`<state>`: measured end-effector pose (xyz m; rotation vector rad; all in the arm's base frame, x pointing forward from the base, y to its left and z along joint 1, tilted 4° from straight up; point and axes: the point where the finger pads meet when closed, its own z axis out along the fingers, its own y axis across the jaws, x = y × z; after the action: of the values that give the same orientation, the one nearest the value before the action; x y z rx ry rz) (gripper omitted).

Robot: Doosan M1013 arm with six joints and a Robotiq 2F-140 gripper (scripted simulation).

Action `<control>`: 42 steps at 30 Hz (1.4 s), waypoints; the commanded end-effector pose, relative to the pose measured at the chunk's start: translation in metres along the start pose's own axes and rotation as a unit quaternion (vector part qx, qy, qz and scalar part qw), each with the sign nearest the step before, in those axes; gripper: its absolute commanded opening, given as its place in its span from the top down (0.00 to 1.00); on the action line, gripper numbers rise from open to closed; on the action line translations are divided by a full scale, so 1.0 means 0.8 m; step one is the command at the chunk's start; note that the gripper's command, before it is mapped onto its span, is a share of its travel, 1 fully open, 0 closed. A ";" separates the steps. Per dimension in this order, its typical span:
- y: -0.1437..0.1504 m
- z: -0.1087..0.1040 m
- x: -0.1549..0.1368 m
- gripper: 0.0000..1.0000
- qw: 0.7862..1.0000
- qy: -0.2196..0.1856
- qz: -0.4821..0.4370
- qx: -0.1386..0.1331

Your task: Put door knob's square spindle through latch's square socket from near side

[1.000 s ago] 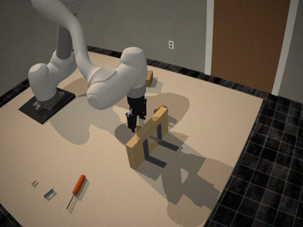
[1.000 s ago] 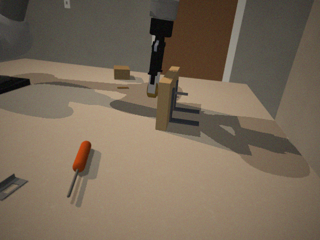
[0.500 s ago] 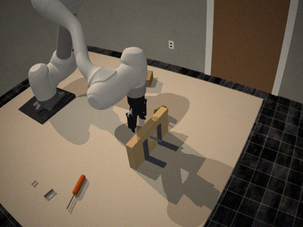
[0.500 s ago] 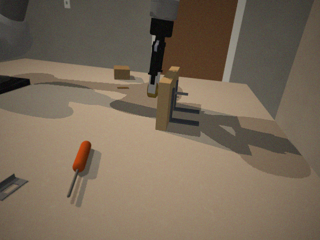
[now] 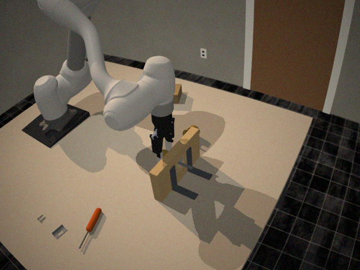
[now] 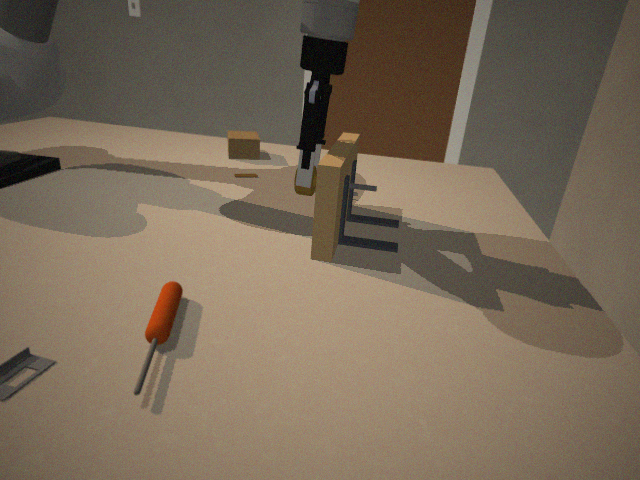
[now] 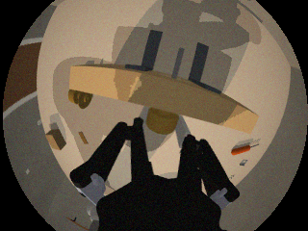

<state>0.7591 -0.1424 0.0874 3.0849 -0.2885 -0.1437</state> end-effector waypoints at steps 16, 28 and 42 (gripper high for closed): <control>-0.003 -0.001 0.002 0.58 1.000 -0.002 -0.003 0.001; -0.003 -0.001 0.002 0.43 1.000 -0.002 -0.003 0.001; -0.003 -0.001 0.002 0.43 1.000 -0.002 -0.003 0.001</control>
<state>0.7607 -0.1427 0.0876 3.0849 -0.2885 -0.1437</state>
